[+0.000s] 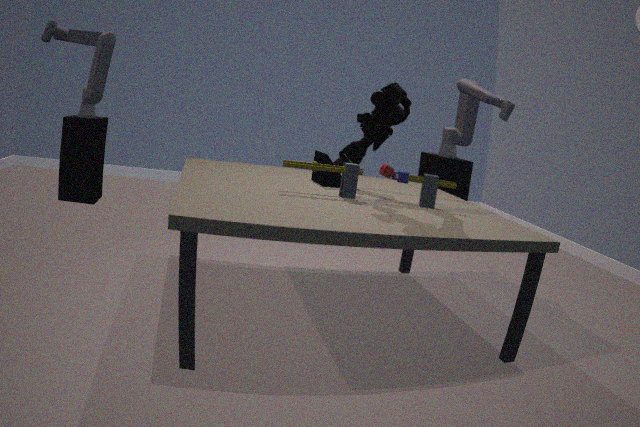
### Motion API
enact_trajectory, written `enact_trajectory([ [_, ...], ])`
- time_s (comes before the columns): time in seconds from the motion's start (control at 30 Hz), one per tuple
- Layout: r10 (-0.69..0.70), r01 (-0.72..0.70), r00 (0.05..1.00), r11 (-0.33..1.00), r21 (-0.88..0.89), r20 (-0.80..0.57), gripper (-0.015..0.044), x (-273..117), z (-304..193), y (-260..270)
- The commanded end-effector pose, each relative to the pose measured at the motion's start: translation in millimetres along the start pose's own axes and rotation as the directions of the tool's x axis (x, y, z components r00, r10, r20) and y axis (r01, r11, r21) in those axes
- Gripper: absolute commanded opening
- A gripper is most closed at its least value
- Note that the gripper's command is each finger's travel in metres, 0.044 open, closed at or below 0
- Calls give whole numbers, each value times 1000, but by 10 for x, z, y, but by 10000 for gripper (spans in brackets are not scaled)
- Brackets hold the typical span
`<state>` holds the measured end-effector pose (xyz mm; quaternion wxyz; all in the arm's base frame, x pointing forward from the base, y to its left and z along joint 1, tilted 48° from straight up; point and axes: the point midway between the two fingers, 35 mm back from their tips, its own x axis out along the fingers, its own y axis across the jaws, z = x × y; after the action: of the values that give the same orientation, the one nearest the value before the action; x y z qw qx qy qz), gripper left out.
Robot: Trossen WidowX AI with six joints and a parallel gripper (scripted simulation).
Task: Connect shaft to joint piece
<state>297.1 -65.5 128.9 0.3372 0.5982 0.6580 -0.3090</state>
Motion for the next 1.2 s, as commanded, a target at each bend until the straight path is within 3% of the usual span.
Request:
enact_trajectory([
  [0.0, -9, 9, 1000, 1000, 29, 8, 440, 15, 4, -1],
  [0.73, -9, 9, 1000, 1000, 28, 7, 440, 772, -154, 10],
  [0.87, -9, 9, 1000, 1000, 28, 7, 440, 769, -200, 15],
  [1.17, -9, 9, 1000, 1000, 28, 5, 440, 650, -797, 28],
])
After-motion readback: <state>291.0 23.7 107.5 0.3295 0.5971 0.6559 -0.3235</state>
